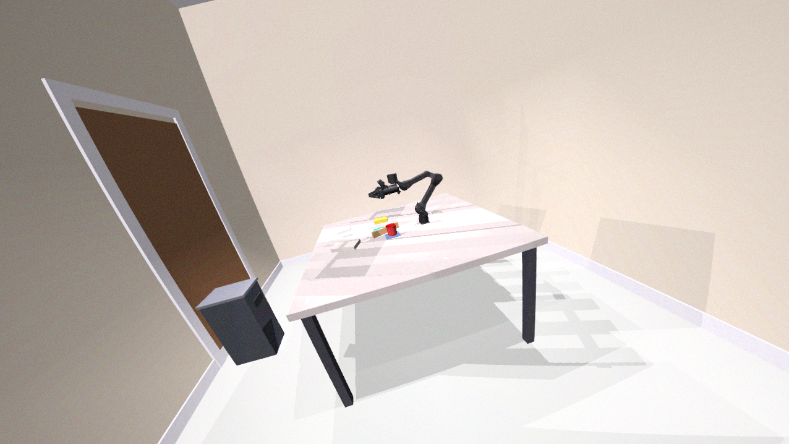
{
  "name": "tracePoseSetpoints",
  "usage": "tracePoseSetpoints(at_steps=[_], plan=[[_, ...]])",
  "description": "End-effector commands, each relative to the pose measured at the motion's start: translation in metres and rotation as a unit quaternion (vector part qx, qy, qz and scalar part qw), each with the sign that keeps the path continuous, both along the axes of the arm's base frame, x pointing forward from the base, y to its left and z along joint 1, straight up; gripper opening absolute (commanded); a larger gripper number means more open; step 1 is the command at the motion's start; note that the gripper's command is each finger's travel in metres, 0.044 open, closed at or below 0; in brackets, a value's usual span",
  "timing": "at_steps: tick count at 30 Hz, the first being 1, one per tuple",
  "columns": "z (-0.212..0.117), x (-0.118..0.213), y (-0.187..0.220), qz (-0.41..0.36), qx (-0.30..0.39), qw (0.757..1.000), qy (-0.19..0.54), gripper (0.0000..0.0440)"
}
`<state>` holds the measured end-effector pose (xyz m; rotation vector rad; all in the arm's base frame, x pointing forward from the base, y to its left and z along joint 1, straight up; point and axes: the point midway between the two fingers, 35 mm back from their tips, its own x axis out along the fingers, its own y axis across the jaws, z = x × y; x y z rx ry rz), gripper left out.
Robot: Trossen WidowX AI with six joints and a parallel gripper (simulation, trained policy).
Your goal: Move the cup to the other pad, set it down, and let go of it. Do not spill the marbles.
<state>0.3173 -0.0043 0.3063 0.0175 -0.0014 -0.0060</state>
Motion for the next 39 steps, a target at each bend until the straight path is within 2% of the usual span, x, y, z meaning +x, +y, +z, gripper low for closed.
tracePoseSetpoints(at_steps=[1,11,13,21,39], plan=[[0.001,0.000,0.000,0.001,0.000,1.000,0.001,0.0374],[-0.001,-0.003,0.005,0.006,0.011,0.999,0.030,0.0111],[-0.002,-0.003,0.006,0.007,0.016,0.999,0.039,0.0070],[-0.003,-0.002,0.013,0.015,0.048,0.996,0.078,0.0092],[-0.007,0.002,0.034,0.025,0.137,0.974,0.181,0.0090]])
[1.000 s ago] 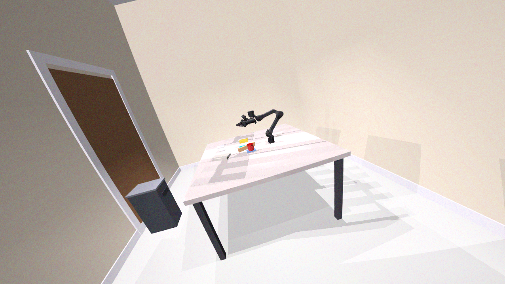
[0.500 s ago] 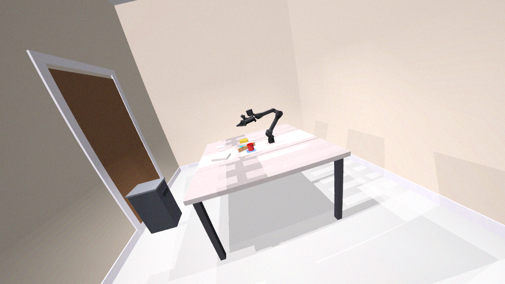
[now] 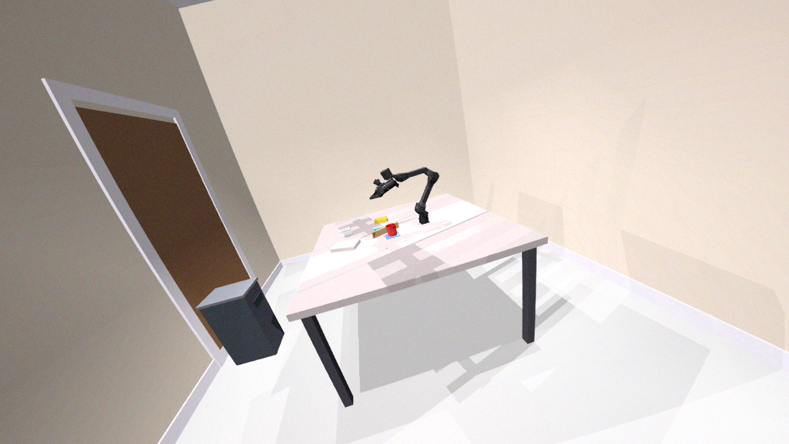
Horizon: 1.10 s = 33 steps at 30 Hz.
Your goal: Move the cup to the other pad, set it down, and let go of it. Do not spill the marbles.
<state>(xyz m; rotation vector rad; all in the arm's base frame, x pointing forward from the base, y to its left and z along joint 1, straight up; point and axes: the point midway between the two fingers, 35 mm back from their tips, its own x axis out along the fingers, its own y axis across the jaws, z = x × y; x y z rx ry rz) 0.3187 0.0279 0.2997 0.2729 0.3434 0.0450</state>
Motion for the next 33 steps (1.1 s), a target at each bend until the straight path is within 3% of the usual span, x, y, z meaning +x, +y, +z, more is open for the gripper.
tracePoseSetpoints(at_steps=[1,17,33], plan=[[0.000,0.001,0.003,-0.002,0.014,1.000,0.018,0.0091],[-0.007,0.000,0.023,-0.017,0.099,0.986,0.130,0.0105],[-0.020,-0.006,0.041,-0.059,0.167,0.952,0.251,0.0114]])
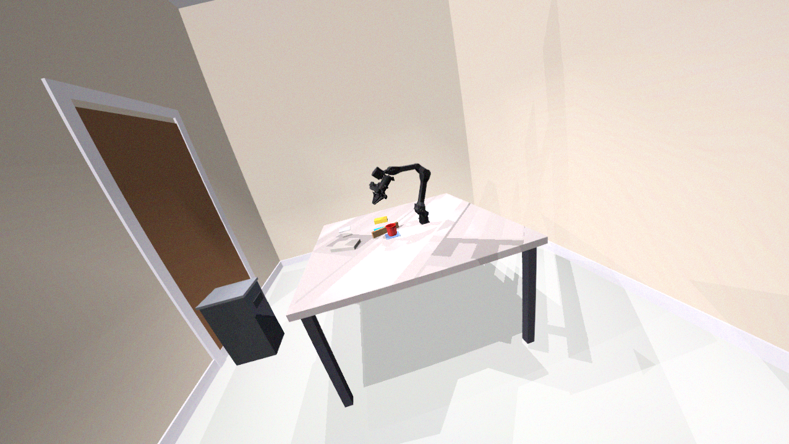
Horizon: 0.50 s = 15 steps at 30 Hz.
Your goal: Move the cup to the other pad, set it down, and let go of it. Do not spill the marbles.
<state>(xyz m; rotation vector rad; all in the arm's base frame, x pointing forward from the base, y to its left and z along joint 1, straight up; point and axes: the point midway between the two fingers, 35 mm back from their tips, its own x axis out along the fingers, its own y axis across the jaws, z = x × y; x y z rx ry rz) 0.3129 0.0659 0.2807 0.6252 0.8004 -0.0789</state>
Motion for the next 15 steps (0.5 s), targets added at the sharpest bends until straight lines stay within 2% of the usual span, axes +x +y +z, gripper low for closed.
tracePoseSetpoints(at_steps=[1,15], plan=[[-0.002,-0.001,0.004,-0.007,0.011,1.000,0.023,0.0114],[-0.021,-0.012,0.012,-0.050,0.030,0.989,0.138,0.0114]])
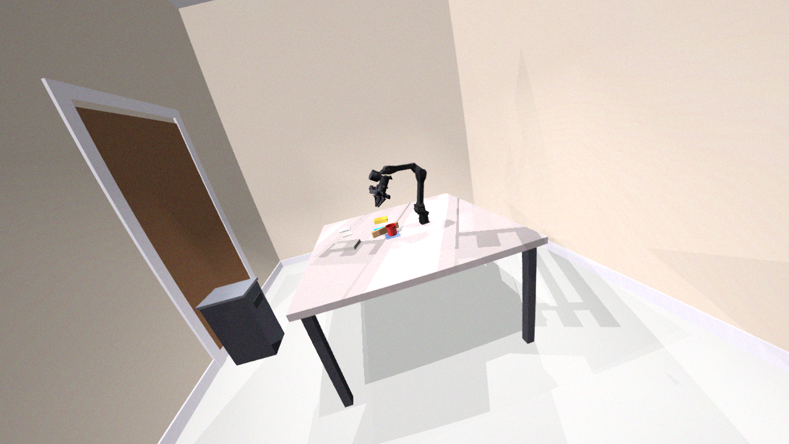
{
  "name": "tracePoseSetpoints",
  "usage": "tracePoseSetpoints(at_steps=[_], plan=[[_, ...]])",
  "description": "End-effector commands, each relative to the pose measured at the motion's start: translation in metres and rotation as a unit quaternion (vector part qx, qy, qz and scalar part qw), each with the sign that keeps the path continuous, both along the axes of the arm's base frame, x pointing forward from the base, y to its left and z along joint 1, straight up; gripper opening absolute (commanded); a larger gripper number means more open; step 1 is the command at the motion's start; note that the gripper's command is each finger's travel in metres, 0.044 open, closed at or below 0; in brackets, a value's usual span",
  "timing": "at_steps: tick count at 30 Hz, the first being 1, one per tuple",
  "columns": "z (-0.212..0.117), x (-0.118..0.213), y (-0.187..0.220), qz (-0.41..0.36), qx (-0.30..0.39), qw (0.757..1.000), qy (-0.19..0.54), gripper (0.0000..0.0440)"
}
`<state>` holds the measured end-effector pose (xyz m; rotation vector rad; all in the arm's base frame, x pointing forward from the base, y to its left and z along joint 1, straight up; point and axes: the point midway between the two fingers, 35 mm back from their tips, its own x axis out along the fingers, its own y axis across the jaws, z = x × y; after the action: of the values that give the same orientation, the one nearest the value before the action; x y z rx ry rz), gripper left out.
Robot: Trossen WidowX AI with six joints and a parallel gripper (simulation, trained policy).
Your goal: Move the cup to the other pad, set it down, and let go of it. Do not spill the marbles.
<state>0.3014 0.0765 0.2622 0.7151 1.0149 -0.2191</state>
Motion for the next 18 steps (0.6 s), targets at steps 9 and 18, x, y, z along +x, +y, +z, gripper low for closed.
tracePoseSetpoints(at_steps=[9,18], plan=[[-0.020,-0.010,-0.001,-0.027,-0.010,0.996,0.088,0.0116],[-0.040,-0.020,-0.007,-0.044,-0.028,0.986,0.157,0.0131]])
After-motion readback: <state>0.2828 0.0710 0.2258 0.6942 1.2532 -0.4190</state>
